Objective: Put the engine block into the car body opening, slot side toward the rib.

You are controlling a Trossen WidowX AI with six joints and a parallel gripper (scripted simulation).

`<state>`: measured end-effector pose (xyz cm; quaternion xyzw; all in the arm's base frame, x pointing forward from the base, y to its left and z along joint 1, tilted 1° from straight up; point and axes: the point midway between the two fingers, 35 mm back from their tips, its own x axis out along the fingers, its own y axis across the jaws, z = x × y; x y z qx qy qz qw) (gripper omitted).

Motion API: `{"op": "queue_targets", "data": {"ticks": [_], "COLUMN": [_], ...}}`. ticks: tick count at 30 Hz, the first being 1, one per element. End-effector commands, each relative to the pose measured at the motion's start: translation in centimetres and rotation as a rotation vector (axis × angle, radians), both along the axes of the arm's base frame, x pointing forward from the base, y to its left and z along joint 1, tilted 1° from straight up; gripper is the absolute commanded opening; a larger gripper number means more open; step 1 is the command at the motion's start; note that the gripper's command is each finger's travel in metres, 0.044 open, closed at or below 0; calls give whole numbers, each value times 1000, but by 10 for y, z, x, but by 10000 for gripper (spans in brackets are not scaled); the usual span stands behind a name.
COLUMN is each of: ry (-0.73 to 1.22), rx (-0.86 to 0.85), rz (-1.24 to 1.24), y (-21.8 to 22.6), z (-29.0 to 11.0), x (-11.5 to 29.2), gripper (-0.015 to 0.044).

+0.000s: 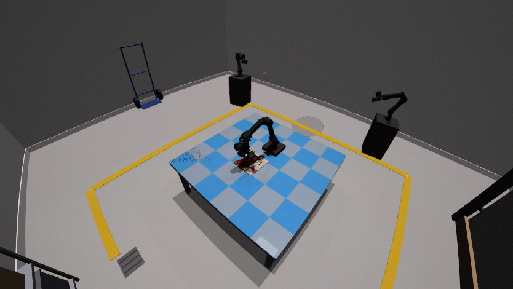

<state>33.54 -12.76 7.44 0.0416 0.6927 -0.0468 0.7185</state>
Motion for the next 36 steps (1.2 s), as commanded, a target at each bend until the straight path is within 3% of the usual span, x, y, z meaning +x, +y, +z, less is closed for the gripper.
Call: {"op": "queue_targets", "data": {"ticks": [1, 7, 36], "ry": [-2, -2, -2], "rx": [7, 8, 6], "rz": [-81, -100, -37], "y": [-5, -5, -5], "z": [-2, -2, -2], "x": [-1, -1, 0], "gripper": [0, 158, 158]}}
